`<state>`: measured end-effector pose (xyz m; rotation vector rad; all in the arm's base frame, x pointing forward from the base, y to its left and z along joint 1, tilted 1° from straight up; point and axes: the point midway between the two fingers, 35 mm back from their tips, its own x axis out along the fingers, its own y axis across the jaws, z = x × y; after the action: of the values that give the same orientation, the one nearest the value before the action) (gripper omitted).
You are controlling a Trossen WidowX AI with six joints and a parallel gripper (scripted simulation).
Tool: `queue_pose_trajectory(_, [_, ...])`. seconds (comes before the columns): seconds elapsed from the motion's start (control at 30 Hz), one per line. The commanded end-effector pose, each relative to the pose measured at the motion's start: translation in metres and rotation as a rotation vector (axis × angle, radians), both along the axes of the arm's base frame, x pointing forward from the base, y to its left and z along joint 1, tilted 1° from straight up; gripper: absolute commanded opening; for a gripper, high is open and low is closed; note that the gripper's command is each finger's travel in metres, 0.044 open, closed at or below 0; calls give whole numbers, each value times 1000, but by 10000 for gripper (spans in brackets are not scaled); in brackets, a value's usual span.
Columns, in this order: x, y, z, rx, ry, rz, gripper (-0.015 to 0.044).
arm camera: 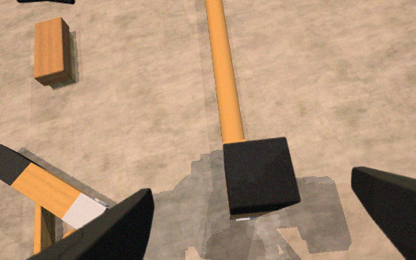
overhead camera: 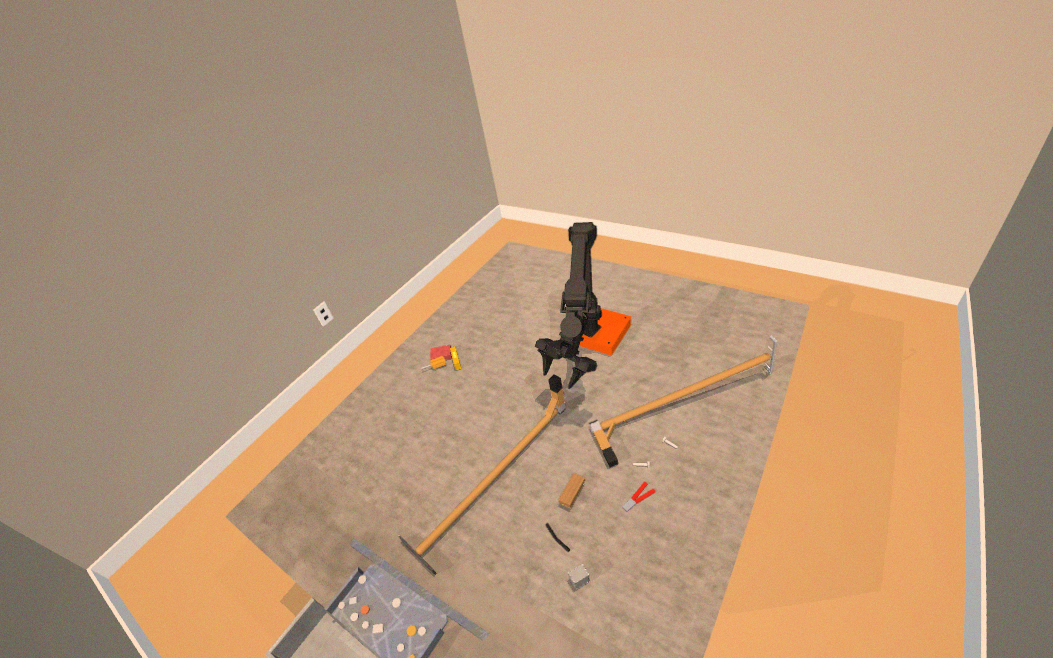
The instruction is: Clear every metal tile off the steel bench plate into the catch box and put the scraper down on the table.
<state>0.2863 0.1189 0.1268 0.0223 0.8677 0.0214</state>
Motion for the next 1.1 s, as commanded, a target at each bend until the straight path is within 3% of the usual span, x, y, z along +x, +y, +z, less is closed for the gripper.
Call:
queue_pose_trajectory(0.0, [3, -1, -10, -6, 11, 4, 440])
queue_pose_trajectory(0.93, [26, -2, -43, -6, 8, 4, 440])
queue_pose_trajectory(1.07, [27, -1, -37, -3, -1, -1, 335])
